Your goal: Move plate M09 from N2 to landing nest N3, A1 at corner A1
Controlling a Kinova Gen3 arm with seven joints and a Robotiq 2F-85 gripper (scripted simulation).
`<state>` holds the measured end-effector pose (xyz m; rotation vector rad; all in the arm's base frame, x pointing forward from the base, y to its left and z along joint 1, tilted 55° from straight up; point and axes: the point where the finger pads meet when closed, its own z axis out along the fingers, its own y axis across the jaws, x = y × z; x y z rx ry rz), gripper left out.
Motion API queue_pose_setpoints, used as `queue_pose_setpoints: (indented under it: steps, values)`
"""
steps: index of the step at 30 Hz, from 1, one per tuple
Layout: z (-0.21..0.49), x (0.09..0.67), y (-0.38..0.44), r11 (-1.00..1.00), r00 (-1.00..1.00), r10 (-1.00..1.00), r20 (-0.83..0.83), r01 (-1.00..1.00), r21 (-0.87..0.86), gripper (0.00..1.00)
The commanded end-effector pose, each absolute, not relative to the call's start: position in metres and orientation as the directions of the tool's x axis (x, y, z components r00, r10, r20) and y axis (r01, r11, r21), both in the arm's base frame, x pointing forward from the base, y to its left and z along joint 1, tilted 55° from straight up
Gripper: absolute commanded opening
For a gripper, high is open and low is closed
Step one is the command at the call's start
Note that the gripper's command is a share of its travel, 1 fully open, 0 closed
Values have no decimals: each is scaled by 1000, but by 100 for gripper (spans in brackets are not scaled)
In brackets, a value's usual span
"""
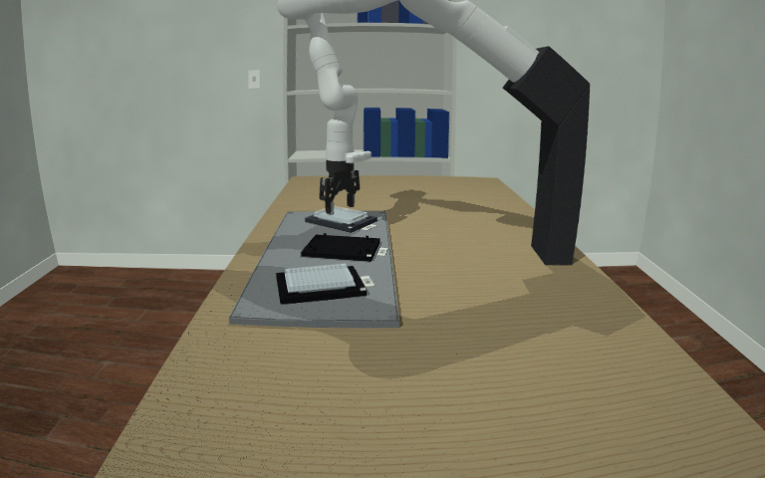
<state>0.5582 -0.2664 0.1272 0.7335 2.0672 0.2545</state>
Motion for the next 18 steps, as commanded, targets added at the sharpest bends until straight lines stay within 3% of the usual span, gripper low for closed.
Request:
queue_pose_setpoints:
  steps: [1, 18]
  values:
    - [127, 559, -267, 803, -419, 589, -691, 403, 439, 100]
    - [124, 563, -267, 803, -419, 589, -691, 403, 439, 100]
